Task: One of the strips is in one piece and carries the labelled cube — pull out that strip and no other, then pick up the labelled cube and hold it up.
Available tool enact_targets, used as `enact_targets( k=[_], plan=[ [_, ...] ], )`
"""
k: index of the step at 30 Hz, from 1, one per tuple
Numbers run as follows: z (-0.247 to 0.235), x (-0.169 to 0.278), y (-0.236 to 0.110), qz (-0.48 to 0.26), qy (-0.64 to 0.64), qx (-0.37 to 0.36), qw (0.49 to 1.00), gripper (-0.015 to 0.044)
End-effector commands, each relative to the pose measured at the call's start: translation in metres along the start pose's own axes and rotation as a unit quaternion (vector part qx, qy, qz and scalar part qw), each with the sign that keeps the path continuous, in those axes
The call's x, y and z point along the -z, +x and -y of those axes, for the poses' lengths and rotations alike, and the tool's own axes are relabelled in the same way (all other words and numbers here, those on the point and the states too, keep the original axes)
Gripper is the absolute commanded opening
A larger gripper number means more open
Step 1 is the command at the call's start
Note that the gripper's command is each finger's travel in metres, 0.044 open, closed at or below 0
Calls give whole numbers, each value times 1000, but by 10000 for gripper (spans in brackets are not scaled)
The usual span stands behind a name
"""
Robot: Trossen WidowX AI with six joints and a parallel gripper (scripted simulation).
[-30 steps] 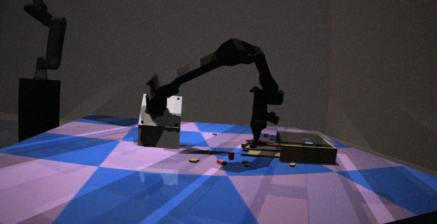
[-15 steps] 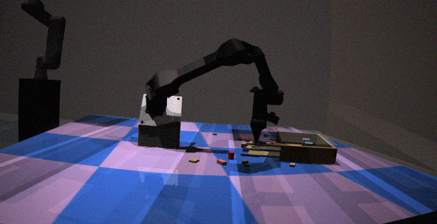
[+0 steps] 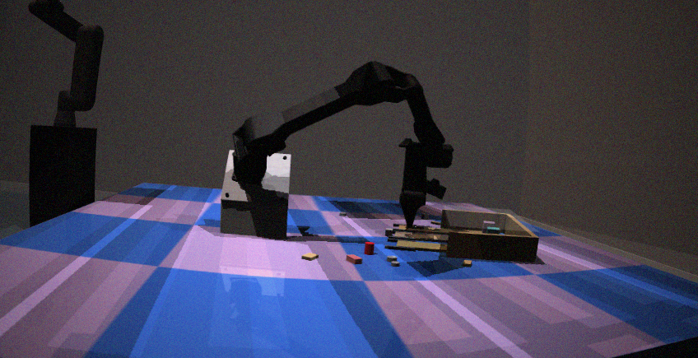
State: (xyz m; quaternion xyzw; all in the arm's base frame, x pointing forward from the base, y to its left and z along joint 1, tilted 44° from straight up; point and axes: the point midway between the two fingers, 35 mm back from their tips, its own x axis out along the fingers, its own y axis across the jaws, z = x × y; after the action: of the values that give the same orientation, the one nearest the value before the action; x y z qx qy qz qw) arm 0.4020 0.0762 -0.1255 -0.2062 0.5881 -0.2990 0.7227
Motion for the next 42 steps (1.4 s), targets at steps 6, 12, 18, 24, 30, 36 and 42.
enact_targets(
  k=[6, 12, 18, 24, 30, 36, 42],
  plan=[
    [1, -1, 2, 1, 0, 2, 1000, 0],
    [0, -1, 3, 1, 0, 2, 1000, 0],
    [0, -1, 4, 1, 0, 2, 1000, 0],
    [0, -1, 4, 1, 0, 2, 1000, 0],
    [0, -2, 5, 1, 0, 2, 1000, 0],
    [-1, 4, 5, 1, 0, 2, 1000, 0],
    [-2, 13, 5, 1, 0, 1, 1000, 0]
  ],
)
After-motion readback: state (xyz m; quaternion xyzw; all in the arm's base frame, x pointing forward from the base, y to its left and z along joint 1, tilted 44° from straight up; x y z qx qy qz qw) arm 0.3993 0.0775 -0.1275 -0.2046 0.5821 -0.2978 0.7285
